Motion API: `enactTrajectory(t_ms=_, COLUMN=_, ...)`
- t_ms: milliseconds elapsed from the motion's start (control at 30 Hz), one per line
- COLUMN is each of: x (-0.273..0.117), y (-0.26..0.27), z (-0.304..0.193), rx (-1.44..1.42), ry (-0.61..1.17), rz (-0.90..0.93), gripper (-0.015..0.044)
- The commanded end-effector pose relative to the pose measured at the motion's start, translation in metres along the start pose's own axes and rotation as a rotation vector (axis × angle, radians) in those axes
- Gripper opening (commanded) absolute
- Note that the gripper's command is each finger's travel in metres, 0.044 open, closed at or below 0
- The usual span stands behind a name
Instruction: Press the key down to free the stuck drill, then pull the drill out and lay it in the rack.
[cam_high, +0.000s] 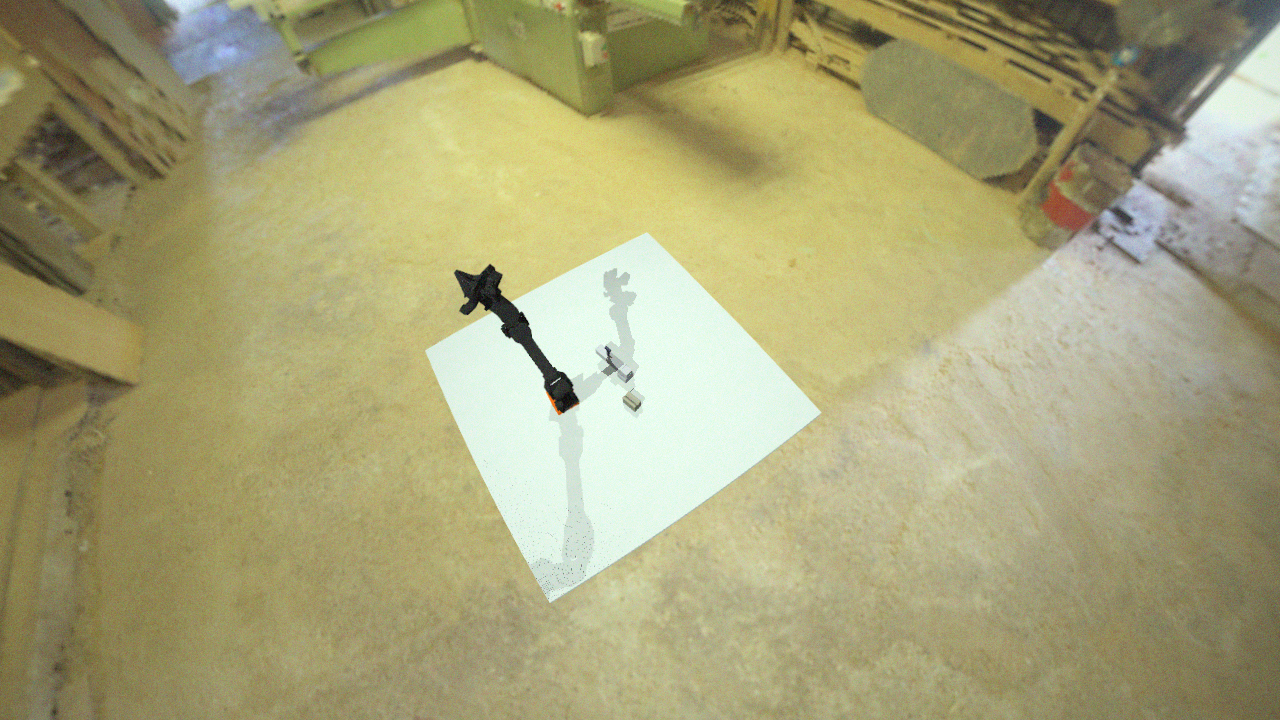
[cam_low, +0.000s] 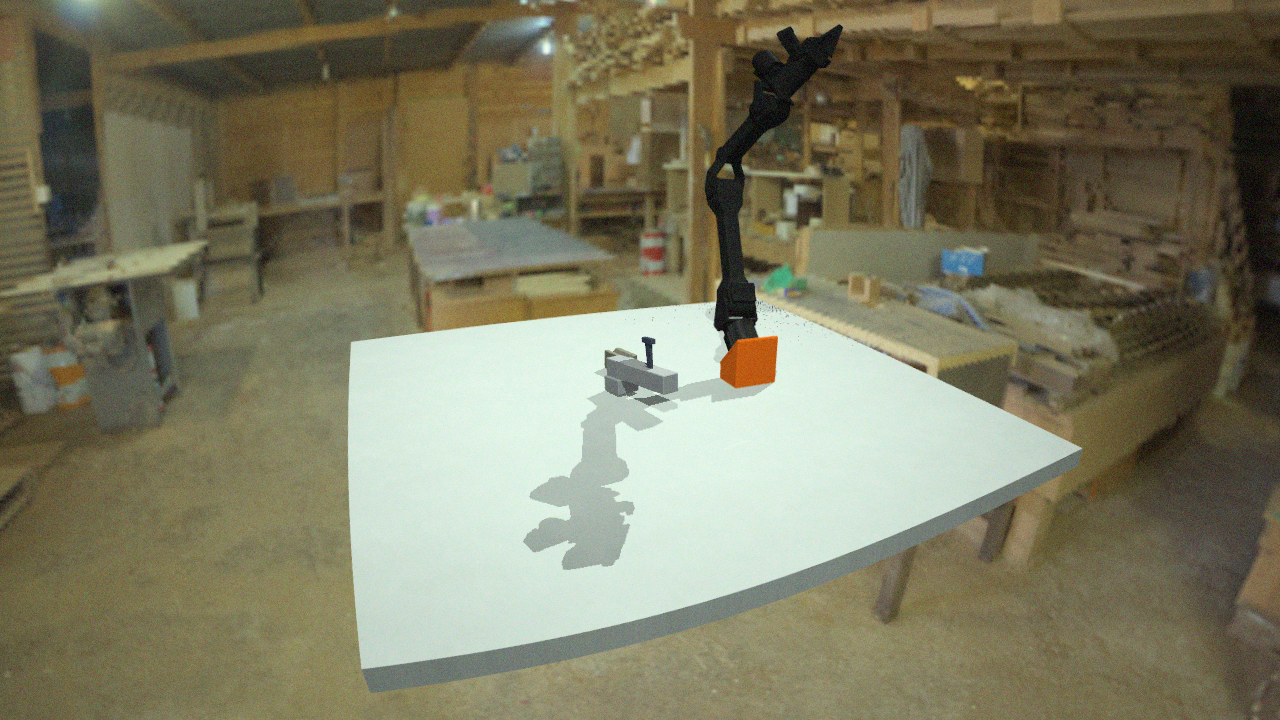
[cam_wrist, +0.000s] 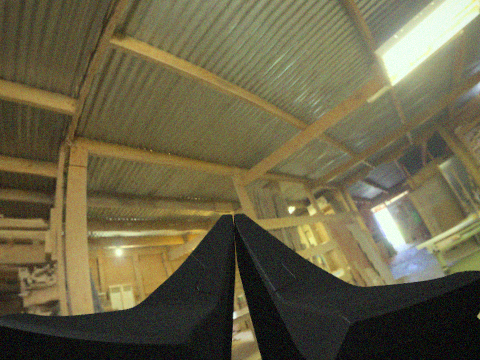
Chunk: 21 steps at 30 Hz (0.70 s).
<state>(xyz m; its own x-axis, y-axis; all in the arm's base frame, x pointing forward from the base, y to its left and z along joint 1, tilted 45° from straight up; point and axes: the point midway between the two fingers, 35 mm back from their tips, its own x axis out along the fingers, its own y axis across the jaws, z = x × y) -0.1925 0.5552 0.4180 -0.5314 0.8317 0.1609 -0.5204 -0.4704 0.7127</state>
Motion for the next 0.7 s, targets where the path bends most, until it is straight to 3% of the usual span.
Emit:
enactTrajectory(t_ms=0, x=-0.014, y=-0.063, z=0.005, rx=0.002, ry=0.000, rz=-0.195, gripper=0.0000)
enactTrajectory(t_ms=300, x=-0.082, y=-0.206, z=0.011, rx=0.053, ry=0.035, rz=-0.667, gripper=0.0000)
enactTrajectory(t_ms=667, x=-0.225, y=-0.334, z=0.000, rx=0.162, ry=0.132, rz=-1.239, gripper=0.0000)
